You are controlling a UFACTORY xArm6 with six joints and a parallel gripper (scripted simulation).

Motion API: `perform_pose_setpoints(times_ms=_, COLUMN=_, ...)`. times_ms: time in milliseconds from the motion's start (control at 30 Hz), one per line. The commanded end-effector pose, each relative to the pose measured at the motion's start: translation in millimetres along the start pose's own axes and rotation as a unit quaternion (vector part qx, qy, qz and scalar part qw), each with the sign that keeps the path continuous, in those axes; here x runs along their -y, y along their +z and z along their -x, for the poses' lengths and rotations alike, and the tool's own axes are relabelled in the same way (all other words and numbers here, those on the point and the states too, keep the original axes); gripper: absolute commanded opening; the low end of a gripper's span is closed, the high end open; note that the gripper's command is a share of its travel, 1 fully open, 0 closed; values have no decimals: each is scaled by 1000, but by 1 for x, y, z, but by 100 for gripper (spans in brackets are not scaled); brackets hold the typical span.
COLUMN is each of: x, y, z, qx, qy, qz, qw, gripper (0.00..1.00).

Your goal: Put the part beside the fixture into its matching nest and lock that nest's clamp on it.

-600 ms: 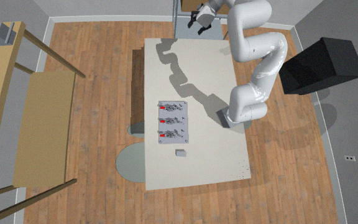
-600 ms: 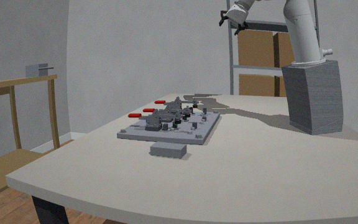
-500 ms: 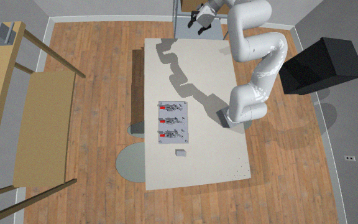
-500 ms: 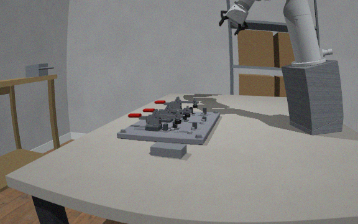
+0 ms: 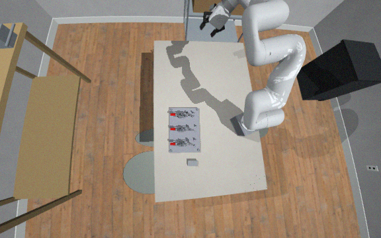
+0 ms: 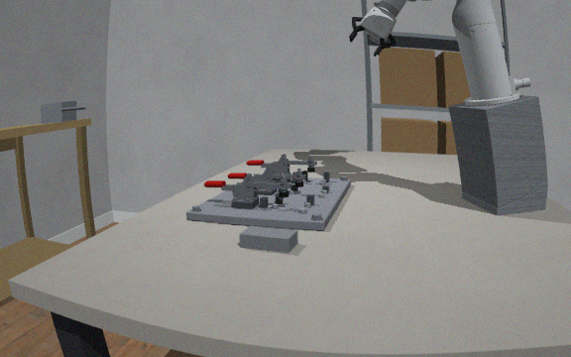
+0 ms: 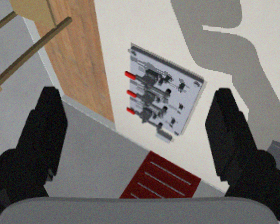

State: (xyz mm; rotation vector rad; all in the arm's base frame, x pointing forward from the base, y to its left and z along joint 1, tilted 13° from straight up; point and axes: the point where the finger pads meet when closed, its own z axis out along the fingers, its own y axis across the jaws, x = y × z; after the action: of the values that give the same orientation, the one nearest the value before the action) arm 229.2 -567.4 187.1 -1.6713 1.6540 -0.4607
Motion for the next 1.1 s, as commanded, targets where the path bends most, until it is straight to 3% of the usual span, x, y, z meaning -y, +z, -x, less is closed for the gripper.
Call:
perform_pose_setpoints(times_ms=0, x=2, y=-1, z=0, qx=-2, qy=-3, qz=1, qw=1000, gripper=100)
perform_pose_setpoints(times_ms=100, x=9, y=16, z=8, qx=2, qy=-17, qz=15, qw=1000, gripper=100)
perform_pose_setpoints(times_ms=200, x=24, y=59, z=32, qx=13, qy=-58, qz=52, qw=997, gripper=100)
perform_pose_setpoints(times_ms=300, x=30, y=78, z=45, qx=18, qy=-80, qz=70, qw=994, gripper=100)
perform_pose_setpoints(times_ms=367, x=40, y=118, z=78, qx=30, qy=-135, qz=110, qw=984, gripper=100)
perform_pose_setpoints(times_ms=500, x=41, y=121, z=80, qx=30, qy=-135, qz=110, qw=984, gripper=100)
perform_pose_setpoints(times_ms=567, x=47, y=165, z=125, qx=44, qy=-206, qz=154, qw=965, gripper=100)
perform_pose_setpoints(times_ms=667, x=47, y=165, z=125, qx=44, qy=-206, qz=154, qw=965, gripper=100)
perform_pose_setpoints(times_ms=700, x=48, y=185, z=151, qx=52, qy=-246, qz=175, qw=952, gripper=100)
perform_pose_setpoints(times_ms=833, x=47, y=204, z=178, qx=59, qy=-289, qz=195, qw=935, gripper=100)
perform_pose_setpoints(times_ms=867, x=44, y=220, z=203, qx=67, qy=-330, qz=212, qw=918, gripper=100)
perform_pose_setpoints(times_ms=900, x=44, y=221, z=205, qx=67, qy=-332, qz=213, qw=916, gripper=100)
perform_pose_setpoints(times_ms=1000, x=38, y=241, z=243, qx=78, qy=-395, qz=234, qw=885, gripper=100)
perform_pose_setpoints(times_ms=1067, x=38, y=241, z=243, qx=78, qy=-395, qz=234, qw=885, gripper=100)
